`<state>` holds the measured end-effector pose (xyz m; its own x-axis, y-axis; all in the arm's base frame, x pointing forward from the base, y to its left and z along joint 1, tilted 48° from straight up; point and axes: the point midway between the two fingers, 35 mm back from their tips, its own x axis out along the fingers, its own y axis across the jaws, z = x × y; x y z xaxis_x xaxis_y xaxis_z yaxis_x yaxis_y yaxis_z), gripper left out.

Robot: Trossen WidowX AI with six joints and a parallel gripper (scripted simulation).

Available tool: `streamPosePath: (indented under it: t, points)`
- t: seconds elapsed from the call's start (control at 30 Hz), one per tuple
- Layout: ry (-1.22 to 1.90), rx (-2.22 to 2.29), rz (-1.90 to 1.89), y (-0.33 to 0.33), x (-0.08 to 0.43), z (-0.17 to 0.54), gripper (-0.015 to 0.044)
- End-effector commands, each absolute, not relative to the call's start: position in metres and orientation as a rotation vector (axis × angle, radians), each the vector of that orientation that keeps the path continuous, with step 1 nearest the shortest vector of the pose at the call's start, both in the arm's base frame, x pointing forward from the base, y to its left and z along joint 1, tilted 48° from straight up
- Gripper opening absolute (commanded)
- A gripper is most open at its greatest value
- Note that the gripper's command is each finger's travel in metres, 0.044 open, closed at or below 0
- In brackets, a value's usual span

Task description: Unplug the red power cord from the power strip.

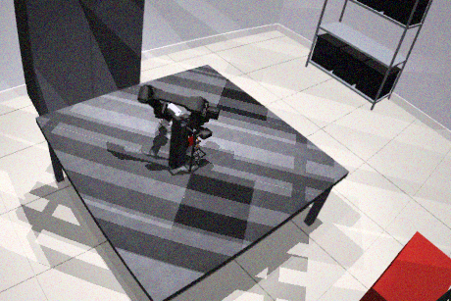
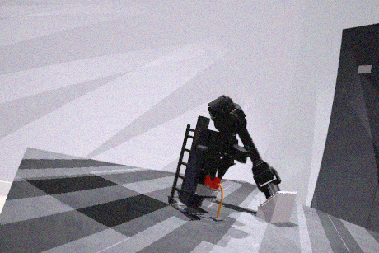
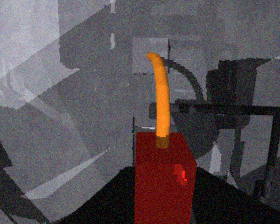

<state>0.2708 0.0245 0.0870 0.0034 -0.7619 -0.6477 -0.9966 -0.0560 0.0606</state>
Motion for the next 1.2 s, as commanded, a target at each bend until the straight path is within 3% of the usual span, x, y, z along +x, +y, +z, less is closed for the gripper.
streamPosePath:
  t: [0.0,0.43,0.63,1.17]
  points:
    - [1.781,-1.85,0.79,0.043,0.27,0.07,0.0]
    - [1.781,-1.85,0.792,0.058,0.267,0.055,0.0]
    - [1.772,-1.849,0.785,0.053,0.268,0.062,0.0157]
    - [1.786,-1.853,0.789,0.058,0.268,0.067,0.016]
